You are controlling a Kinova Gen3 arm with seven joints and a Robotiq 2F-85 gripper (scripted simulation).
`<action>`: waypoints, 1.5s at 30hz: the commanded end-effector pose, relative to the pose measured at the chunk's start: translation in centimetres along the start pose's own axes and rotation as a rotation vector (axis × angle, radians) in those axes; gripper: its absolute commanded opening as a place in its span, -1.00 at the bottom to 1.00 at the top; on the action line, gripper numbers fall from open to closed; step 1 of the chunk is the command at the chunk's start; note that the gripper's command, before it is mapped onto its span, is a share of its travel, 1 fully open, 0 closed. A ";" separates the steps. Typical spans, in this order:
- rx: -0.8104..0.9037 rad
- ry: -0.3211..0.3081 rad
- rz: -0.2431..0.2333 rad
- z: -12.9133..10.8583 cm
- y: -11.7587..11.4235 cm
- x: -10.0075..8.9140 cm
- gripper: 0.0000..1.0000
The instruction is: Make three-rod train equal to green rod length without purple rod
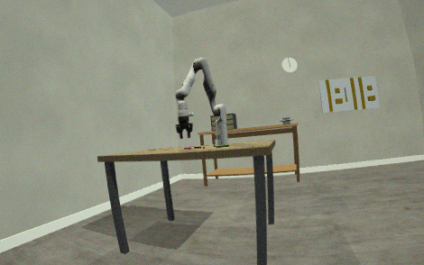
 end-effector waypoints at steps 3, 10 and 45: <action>0.000 -0.002 0.000 0.0 0.0 -0.1 -0.52; 0.000 -0.002 0.000 0.0 0.0 -0.1 -0.52; 0.000 -0.001 0.000 0.0 0.0 2.2 -0.52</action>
Point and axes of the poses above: the point where the finger pads meet when closed, its own x axis out along the fingers, its own y axis across the jaws, z = x × y, the point moved 5 cm from there along -x, back along the fingers, and after that the axes turned 2 degrees about x, right-handed, at the moved point
